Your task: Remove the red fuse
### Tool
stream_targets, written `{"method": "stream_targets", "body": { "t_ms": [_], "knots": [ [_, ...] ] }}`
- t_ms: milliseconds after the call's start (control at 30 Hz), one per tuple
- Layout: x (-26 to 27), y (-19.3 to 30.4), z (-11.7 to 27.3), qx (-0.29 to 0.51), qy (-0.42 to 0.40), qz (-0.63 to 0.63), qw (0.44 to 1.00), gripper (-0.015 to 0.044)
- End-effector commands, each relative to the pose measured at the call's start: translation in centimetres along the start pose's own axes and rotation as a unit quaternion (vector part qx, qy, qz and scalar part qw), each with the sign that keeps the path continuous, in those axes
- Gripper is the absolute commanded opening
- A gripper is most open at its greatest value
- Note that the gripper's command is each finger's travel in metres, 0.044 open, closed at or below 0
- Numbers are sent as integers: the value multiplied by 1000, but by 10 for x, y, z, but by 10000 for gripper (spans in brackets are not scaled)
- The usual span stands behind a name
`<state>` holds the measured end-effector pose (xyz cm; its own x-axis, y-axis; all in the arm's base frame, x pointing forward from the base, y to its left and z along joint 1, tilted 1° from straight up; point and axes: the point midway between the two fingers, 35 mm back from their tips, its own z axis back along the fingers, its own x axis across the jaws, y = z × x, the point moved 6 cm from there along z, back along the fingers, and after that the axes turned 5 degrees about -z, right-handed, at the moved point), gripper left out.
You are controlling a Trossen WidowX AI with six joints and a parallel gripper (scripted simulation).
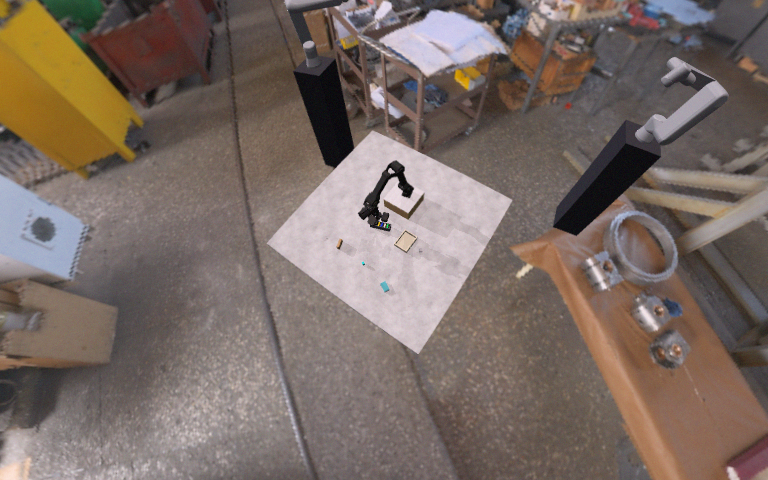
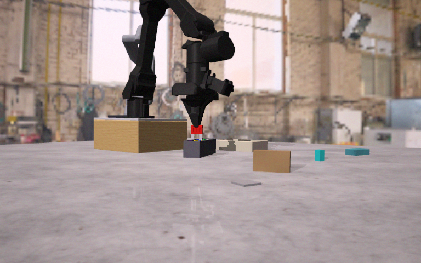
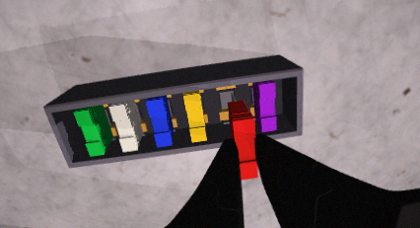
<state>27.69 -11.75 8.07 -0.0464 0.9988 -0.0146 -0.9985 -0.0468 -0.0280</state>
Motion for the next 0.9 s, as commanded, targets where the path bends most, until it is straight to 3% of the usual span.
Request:
{"method": "stream_targets", "body": {
  "t_ms": [0,467,867],
  "knots": [
    [0,-1,6,-2,-1,2,1000,0],
    [3,-2,22,-2,-1,2,1000,0],
    [58,-31,23,-3,-3,2,1000,0]
  ]
}}
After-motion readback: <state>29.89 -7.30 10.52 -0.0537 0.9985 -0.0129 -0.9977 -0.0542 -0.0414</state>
